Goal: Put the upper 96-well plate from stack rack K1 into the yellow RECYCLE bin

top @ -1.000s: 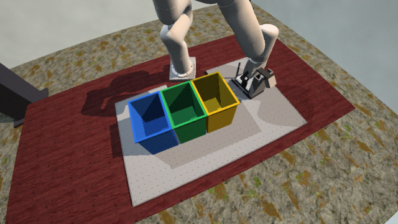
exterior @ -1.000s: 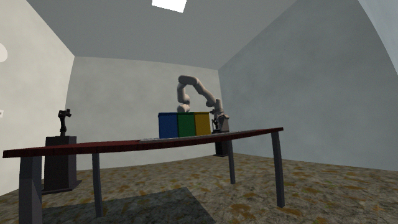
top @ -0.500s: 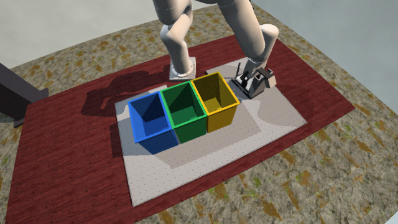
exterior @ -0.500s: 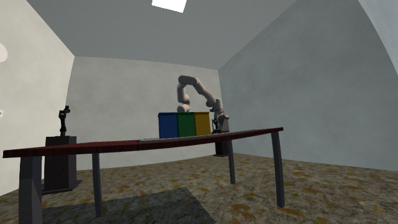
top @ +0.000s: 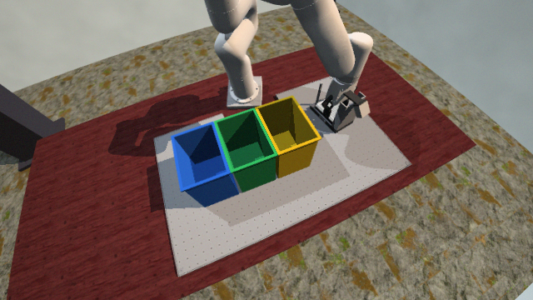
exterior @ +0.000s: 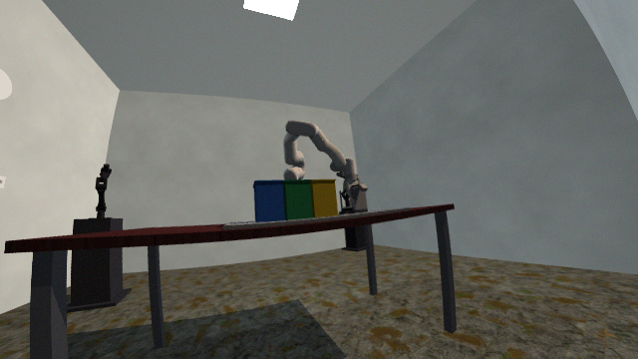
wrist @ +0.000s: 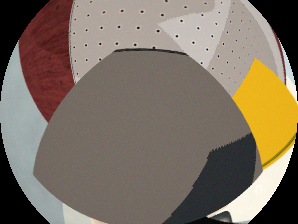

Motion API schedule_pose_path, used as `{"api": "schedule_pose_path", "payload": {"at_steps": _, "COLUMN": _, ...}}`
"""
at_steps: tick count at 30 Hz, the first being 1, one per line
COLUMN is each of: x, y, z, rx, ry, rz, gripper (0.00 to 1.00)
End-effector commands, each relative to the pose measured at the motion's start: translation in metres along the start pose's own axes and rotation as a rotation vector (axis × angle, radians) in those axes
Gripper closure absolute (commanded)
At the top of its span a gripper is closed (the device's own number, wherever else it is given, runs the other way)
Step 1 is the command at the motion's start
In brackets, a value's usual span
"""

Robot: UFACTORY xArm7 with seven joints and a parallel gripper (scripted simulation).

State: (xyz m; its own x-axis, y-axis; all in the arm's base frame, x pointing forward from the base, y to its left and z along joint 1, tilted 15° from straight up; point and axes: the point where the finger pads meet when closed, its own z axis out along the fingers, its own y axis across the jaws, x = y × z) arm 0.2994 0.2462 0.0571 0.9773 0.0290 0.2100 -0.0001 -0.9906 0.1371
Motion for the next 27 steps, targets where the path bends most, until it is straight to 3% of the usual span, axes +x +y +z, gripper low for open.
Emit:
{"api": "schedule_pose_path", "payload": {"at_steps": 1, "x": 0.001, "y": -0.001, "z": -0.003, "rx": 0.003, "ry": 0.003, "rz": 0.000, "gripper": 1.00}}
{"api": "schedule_pose_path", "payload": {"at_steps": 27, "x": 0.001, "y": -0.001, "z": -0.018, "rx": 0.003, "ry": 0.003, "rz": 0.000, "gripper": 1.00}}
